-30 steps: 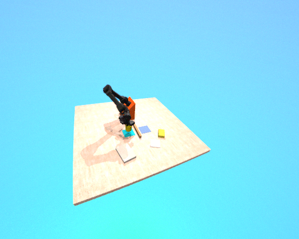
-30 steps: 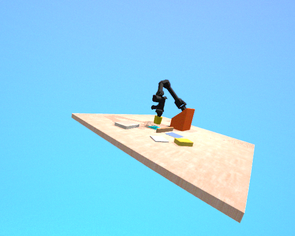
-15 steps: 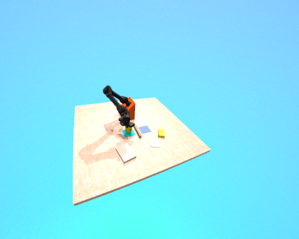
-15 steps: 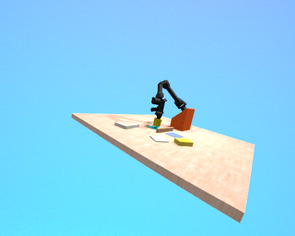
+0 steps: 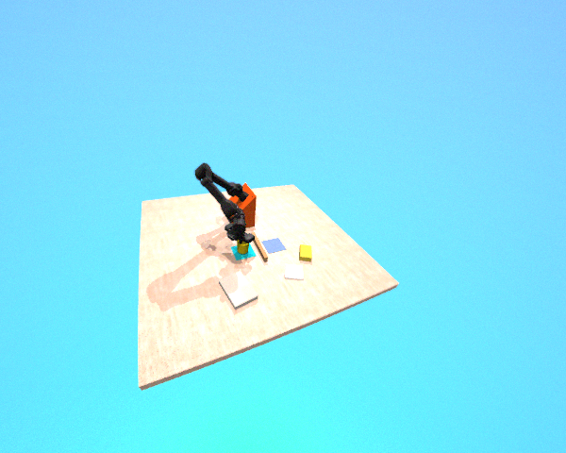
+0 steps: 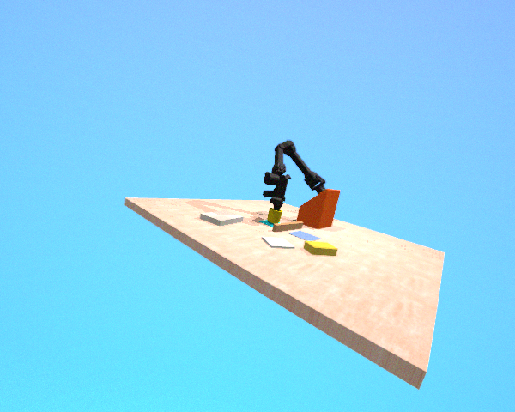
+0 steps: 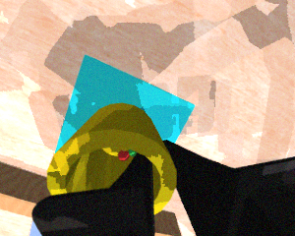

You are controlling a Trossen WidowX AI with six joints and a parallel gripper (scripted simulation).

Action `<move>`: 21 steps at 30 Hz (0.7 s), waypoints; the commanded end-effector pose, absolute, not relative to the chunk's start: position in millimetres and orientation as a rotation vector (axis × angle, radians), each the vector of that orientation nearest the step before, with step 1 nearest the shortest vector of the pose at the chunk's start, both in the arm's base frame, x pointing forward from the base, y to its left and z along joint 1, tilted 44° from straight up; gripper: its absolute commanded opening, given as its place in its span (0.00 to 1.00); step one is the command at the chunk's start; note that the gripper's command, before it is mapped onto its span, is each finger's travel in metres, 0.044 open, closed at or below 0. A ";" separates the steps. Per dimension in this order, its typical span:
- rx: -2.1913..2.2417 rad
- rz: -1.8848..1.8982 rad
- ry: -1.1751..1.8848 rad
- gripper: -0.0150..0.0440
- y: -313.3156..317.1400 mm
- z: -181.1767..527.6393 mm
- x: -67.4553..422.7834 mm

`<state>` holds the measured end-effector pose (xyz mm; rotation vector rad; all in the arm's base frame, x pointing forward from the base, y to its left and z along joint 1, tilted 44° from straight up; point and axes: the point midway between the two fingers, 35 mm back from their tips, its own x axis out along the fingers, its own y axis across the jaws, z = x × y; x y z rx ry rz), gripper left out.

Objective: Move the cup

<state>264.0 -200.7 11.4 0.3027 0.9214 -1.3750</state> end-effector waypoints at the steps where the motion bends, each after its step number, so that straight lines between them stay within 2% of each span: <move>1: 0.303 -1.375 0.920 0.25 -200.5 11.8 264.3; 8: 0.303 -1.375 0.920 0.25 -200.5 11.8 264.3; 14: 0.303 -1.375 0.920 0.50 -200.5 11.8 264.3; 21: 0.303 -1.375 0.920 0.50 -200.3 12.0 264.4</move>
